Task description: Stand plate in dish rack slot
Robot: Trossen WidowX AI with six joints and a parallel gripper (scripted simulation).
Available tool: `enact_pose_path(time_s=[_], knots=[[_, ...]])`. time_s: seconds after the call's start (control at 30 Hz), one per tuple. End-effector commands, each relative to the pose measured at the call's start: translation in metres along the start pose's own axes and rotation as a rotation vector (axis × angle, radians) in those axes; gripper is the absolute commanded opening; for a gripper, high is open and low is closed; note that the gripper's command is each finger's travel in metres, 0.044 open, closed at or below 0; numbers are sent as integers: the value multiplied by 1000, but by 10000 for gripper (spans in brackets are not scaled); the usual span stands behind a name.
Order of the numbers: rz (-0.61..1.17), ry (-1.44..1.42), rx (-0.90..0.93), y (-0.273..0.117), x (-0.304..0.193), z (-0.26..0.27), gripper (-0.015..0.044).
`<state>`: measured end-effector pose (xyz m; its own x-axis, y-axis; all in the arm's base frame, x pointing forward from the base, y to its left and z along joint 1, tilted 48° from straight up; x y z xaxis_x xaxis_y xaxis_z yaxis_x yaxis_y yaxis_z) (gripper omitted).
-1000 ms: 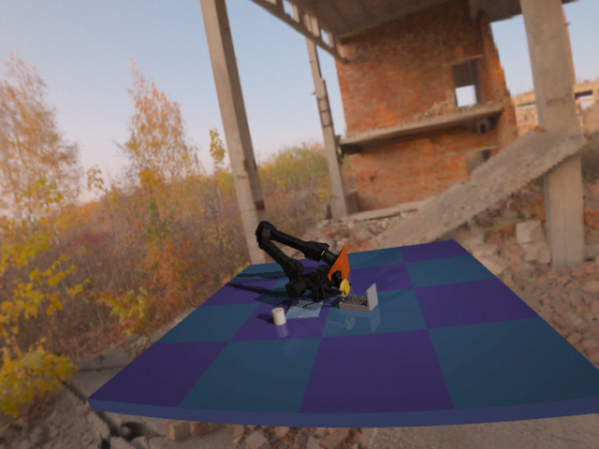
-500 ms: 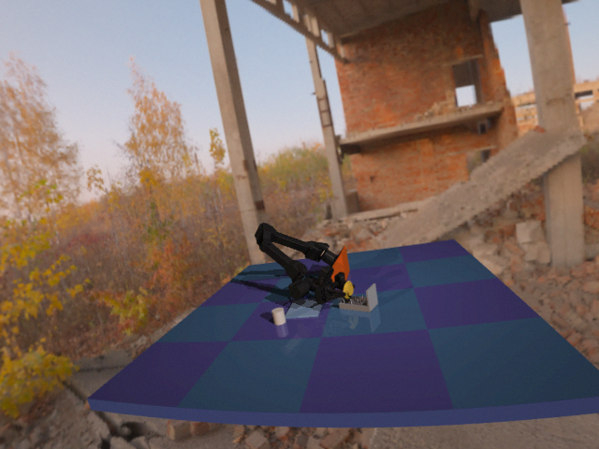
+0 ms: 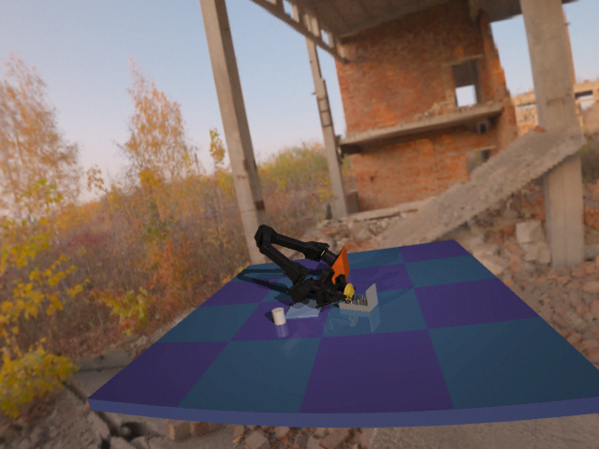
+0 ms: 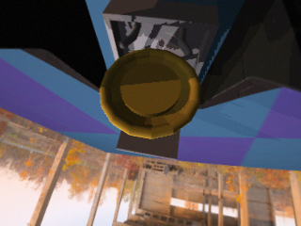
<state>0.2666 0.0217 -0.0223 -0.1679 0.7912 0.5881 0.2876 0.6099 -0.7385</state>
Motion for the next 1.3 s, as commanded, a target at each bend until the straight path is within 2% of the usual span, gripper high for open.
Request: enact_pose_path(time_s=[0.0, 0.47, 0.8, 1.07, 1.27], knots=[[0, 2, 0, 0, 0, 0, 26], [0, 0, 0, 0, 0, 0, 394], [1, 0, 1, 0, 2, -1, 400], [4, -9, -1, -8, 106, -12, 400], [0, -8, -3, -8, 115, -18, 400]])
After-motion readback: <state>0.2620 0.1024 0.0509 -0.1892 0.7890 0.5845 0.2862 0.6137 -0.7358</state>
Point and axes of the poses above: the point midway between the two fingers, 35 mm back from their tips, its own y axis out along the fingers, its own z axis across the jaws, x = y × z, the point moved 7 cm from there along -y, back along the fingers, and after that the axes turned 5 degrees about -y, right-handed, at the moved point
